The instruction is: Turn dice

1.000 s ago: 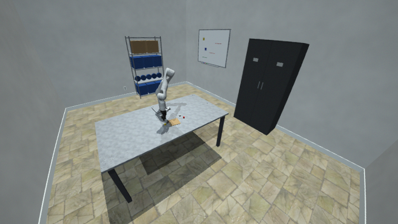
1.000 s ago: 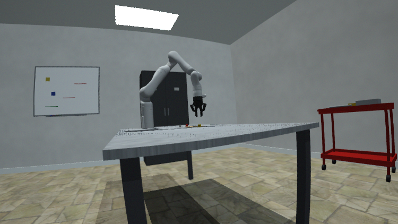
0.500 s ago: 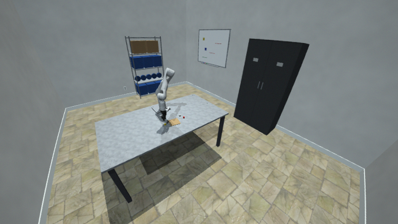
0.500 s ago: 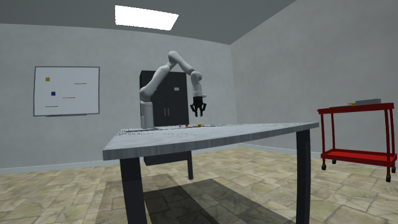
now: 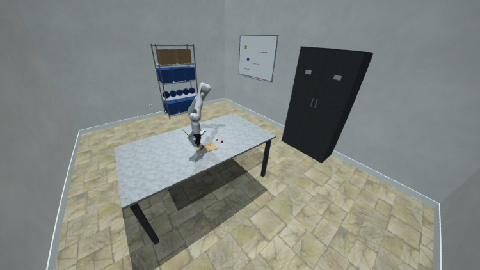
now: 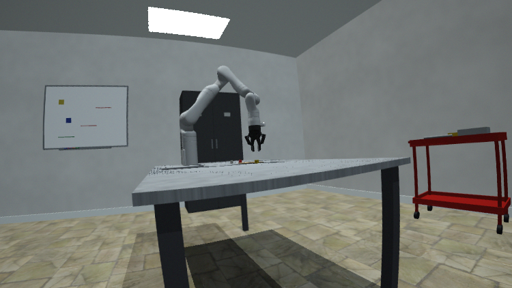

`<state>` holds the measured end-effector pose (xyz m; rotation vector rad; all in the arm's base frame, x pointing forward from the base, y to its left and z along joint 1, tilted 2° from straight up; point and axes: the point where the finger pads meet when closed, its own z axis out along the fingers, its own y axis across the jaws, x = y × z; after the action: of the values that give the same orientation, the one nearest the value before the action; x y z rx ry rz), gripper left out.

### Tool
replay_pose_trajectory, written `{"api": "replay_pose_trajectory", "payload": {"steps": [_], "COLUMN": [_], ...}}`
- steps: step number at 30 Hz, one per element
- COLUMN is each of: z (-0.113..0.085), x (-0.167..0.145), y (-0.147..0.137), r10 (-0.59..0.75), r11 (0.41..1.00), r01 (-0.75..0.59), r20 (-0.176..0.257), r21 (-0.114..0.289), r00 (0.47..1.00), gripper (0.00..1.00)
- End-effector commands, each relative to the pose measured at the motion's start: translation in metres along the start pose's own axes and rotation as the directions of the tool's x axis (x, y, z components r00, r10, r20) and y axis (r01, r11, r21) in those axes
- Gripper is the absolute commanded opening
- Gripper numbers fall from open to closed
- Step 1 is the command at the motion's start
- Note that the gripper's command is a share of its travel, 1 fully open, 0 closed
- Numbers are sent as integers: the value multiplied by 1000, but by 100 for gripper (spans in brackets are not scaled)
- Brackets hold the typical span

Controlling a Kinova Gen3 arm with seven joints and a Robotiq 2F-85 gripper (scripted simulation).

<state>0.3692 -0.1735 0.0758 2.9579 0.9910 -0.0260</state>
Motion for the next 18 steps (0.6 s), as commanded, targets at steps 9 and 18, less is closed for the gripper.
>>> {"api": "replay_pose_trajectory", "payload": {"steps": [9, 18], "z": [13, 27], "x": [-2, -2], "y": [0, 0], "r10": [3, 3], "r11": [1000, 1000], "r01": [-3, -3], "r20": [3, 3], "r21": [2, 2], "r00": [1000, 1000], "gripper": [35, 35]}}
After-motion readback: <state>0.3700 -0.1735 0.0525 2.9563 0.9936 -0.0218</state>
